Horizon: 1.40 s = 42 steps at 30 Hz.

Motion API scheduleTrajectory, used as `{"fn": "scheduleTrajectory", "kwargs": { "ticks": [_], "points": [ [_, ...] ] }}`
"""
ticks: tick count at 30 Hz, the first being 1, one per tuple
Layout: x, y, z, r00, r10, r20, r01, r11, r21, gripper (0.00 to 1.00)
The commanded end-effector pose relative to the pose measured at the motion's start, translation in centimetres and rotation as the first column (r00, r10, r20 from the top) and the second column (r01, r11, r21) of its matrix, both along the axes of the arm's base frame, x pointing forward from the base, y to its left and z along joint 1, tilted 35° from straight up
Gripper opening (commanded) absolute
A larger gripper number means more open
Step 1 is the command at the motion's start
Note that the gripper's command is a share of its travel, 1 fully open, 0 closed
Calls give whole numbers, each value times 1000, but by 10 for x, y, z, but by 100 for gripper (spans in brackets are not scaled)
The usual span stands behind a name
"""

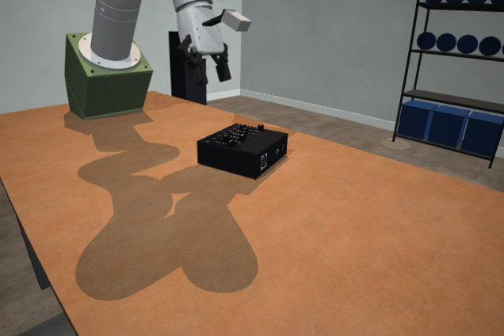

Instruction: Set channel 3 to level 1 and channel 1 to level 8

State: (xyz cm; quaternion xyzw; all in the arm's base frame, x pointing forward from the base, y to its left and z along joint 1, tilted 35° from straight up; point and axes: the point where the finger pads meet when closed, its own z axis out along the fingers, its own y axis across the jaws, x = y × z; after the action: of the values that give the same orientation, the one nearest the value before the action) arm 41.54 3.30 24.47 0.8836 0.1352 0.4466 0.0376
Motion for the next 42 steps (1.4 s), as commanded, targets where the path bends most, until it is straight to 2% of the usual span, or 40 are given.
{"fn": "scheduleTrajectory", "kwargs": {
  "ticks": [1, 14, 17, 20, 22, 25, 27, 32, 37, 39, 40, 42],
  "points": [
    [0, 0, 0, 1000, 0, 1, 0, 1000, 0, 100],
    [1, 3, 1, 1000, 15, -3, -15, 1000, -4, 100],
    [4, 16, 1, 995, 94, -29, -95, 995, -32, 100],
    [7, 38, 3, 965, 246, -88, -254, 962, -98, 100],
    [7, 38, 3, 965, 246, -88, -254, 962, -98, 100],
    [10, 56, 7, 896, 408, -178, -439, 875, -203, 100],
    [13, 59, 11, 873, 441, -207, -483, 837, -255, 100],
    [33, 43, 34, 784, 532, -321, -621, 663, -418, 100],
    [52, 28, 54, 700, 562, -442, -706, 450, -547, 100],
    [52, 28, 54, 700, 562, -442, -706, 450, -547, 100],
    [53, 27, 56, 641, 561, -524, -749, 308, -587, 100],
    [53, 27, 56, 624, 556, -549, -759, 263, -596, 100]
  ]
}}
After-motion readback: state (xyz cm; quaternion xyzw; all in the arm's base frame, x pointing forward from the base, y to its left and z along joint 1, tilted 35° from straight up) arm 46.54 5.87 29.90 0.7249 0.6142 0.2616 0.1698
